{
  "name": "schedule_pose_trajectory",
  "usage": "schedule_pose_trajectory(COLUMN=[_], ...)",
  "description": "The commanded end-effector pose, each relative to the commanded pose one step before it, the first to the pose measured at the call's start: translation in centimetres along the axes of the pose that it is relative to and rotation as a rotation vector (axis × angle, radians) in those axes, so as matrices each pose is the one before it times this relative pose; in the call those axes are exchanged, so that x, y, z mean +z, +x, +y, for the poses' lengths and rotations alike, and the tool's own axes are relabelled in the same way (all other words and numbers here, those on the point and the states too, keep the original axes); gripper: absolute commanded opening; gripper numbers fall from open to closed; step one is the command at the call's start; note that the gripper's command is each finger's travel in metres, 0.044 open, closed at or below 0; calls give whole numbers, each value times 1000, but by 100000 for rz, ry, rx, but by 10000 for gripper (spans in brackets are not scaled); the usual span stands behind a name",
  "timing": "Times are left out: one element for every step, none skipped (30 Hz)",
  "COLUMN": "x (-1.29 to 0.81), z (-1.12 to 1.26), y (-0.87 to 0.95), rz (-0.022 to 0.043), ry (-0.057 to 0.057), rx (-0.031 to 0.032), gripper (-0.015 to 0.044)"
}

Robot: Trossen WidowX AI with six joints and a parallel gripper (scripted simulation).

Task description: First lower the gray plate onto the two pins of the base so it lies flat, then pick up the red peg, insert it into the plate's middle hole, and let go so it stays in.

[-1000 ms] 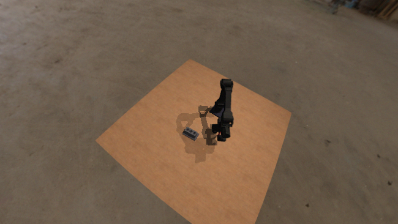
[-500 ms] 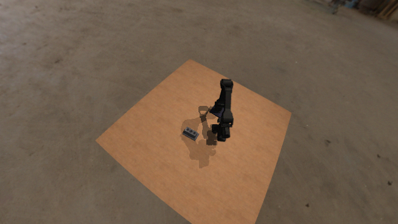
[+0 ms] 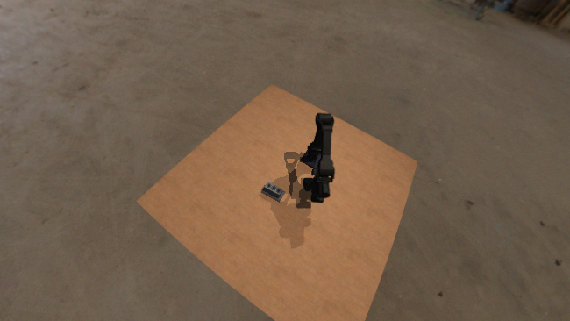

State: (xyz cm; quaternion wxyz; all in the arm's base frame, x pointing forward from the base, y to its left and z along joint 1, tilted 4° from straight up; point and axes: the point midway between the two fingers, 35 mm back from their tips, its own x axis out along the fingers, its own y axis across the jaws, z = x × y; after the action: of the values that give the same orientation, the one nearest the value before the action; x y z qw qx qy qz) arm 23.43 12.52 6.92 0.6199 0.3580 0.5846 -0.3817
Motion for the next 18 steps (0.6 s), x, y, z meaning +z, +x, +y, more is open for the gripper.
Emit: schedule_pose_trajectory(x=[-33,-3,-3,-3,-2,-2,-2,-2,-2,-2,-1,-1,-1,-1,-1,0,0,0], z=[260,47,46,44,43,42,40,38,36,34,32,30,28,26,24,21,19,18], y=[-1077,-316,-317,-318,-318,-319,-320,-321,-321,-322,-322,-323,-323,-324,-324,-304,-302,-303], rz=[131,2,2,2,2,2,2,2,2,2,2,2,2,2,2,2,2,2], ry=[-206,0,0,0,0,0,0,0,0,0,0,0,0,0,0,0,0,0], rx=[506,5,5,5,5,4,4,4,4,3,3,3,3,2,2,2,2,1], gripper=[0,0,0,0,0,0,0,0,0,0,0,0,0,0,0,0,0,0])
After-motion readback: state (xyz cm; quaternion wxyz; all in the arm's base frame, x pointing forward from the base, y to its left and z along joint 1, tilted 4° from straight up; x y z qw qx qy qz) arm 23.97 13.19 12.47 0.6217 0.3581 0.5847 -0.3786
